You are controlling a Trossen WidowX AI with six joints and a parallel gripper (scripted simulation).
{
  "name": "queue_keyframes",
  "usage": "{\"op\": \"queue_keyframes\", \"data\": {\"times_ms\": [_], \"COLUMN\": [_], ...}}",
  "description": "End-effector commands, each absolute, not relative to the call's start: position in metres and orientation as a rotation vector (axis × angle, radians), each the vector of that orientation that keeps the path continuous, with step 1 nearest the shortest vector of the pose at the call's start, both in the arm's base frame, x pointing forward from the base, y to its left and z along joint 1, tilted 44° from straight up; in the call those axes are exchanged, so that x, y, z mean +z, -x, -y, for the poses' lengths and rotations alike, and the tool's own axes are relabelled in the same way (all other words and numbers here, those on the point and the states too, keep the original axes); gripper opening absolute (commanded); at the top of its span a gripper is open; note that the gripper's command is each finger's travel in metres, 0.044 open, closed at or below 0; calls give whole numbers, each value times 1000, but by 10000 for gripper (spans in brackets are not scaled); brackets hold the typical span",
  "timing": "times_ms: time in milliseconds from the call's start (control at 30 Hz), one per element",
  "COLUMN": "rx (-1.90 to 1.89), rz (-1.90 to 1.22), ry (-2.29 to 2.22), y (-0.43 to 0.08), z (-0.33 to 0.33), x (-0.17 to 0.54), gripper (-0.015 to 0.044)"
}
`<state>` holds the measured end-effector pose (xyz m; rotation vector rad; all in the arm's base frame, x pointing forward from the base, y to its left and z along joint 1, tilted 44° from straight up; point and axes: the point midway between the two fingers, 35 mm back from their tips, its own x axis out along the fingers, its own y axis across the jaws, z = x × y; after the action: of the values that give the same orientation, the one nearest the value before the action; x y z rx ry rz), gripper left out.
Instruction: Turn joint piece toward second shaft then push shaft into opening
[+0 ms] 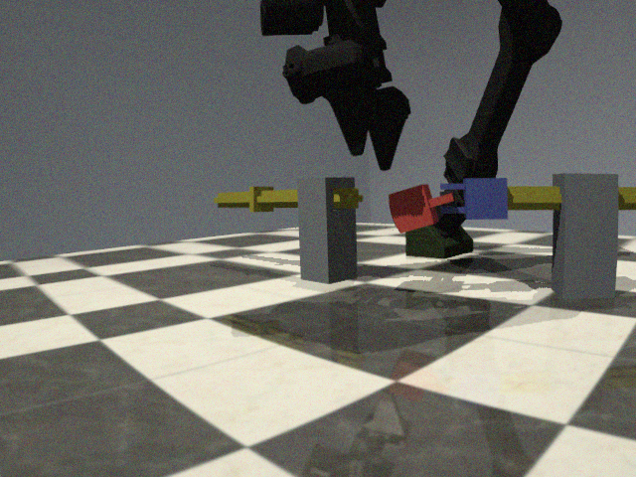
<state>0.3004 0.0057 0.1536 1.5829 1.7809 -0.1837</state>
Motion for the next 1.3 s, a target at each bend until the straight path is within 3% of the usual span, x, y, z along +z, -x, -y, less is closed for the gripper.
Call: {"op": "queue_keyframes", "data": {"times_ms": [0, 233, 1267], "rx": [-156, -113, -111], "rz": [-1858, -1988, -1993], "ry": [-1553, -1487, -1486], "y": [-300, -298, -281], "z": [-20, -47, -86], "x": [137, 110, 114], "gripper": [440, 440, 440]}}
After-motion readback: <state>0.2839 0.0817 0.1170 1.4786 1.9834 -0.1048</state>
